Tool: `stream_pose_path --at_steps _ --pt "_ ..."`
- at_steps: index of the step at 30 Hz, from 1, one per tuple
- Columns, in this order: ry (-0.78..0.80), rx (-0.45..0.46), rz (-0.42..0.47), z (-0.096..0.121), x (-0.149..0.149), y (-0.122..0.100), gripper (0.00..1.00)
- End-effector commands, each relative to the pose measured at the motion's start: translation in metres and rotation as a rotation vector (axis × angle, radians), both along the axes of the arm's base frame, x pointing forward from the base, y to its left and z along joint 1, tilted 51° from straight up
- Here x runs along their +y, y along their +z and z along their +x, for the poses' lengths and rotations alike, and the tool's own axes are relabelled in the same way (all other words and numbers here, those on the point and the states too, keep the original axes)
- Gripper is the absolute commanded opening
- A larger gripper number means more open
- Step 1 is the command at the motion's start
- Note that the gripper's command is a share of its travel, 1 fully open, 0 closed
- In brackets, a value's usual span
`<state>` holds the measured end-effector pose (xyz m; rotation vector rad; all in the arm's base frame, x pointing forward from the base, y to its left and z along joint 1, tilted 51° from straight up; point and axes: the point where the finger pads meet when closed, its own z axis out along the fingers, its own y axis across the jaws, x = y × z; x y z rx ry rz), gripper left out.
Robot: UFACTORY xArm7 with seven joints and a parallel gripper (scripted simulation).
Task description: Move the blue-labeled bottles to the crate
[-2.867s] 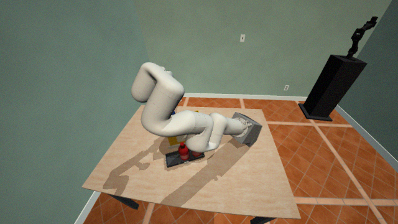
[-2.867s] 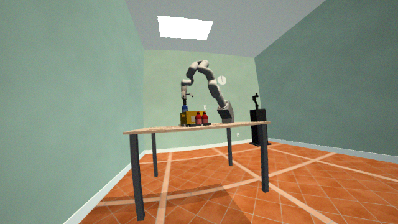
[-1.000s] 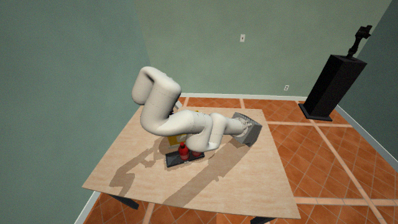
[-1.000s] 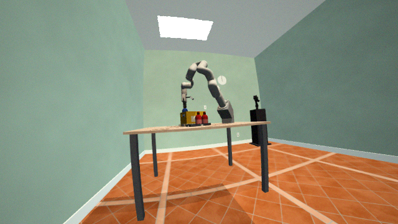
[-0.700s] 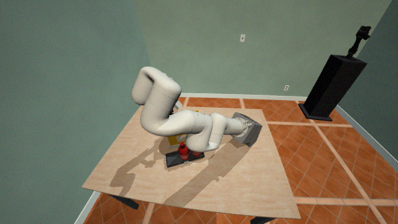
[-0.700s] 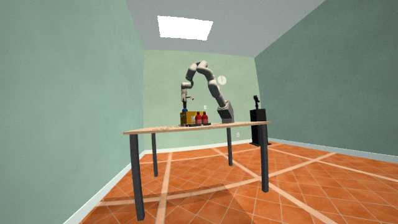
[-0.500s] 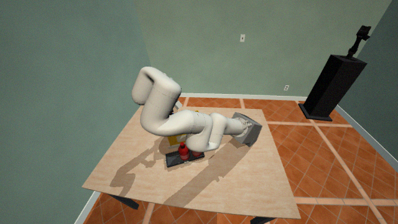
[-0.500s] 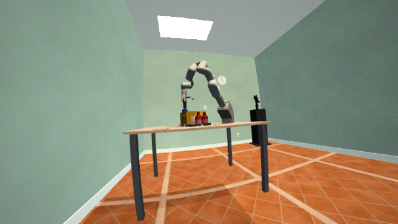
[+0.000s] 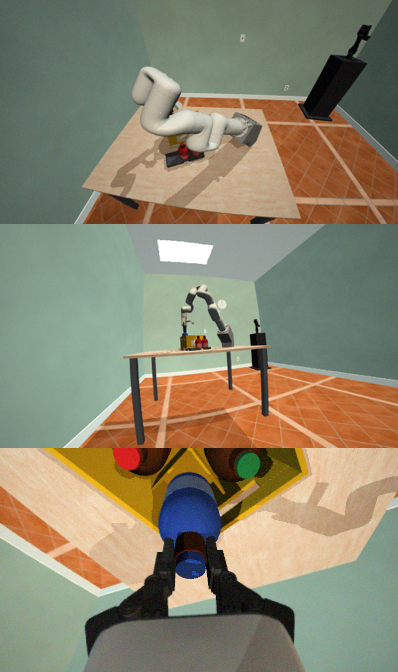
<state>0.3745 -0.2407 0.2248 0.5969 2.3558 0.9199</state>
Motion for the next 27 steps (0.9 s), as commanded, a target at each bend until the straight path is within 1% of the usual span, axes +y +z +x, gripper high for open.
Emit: stream_pose_path --at_steps 1,27 --pt "-0.004 -0.002 -0.003 0.001 -0.001 0.0 0.0" --pt "-0.004 -0.002 -0.003 0.015 0.01 -0.014 0.0"
